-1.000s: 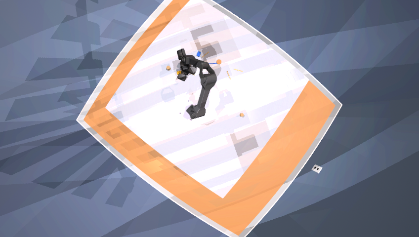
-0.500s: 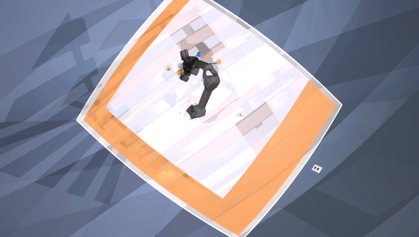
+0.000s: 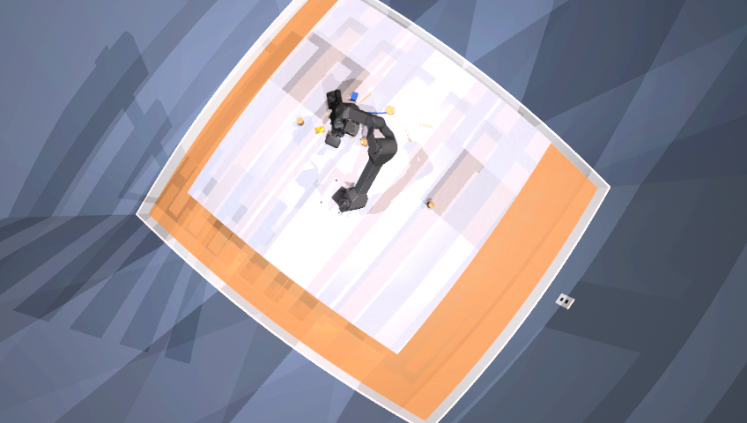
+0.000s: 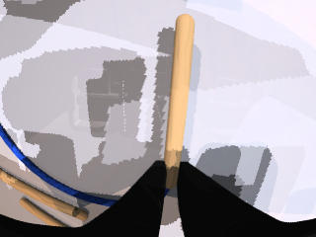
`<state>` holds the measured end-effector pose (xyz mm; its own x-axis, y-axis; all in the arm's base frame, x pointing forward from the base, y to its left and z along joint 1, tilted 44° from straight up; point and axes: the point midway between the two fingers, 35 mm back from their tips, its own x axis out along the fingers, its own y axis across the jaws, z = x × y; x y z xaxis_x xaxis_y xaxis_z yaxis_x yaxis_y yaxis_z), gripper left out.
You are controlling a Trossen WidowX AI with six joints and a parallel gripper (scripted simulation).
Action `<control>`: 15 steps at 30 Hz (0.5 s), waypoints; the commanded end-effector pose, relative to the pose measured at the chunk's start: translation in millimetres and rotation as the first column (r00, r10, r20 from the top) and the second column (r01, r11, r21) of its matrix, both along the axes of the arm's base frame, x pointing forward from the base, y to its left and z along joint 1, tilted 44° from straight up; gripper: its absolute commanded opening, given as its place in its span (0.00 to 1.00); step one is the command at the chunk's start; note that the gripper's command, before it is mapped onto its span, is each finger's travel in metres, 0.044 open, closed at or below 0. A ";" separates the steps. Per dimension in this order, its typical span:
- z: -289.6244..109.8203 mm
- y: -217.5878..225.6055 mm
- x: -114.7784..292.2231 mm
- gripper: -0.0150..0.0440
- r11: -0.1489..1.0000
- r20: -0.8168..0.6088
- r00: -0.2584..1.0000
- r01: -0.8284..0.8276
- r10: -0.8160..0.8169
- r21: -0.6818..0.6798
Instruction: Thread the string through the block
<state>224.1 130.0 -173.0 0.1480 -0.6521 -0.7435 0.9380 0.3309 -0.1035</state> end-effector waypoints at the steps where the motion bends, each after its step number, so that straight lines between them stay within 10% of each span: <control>1: 4.2 -4.3 1.1 0.25 1.000 0.001 1.000 -0.004 0.004 -0.003; 15: 16.2 -17.9 5.3 0.25 1.000 0.000 1.000 -0.004 0.004 -0.004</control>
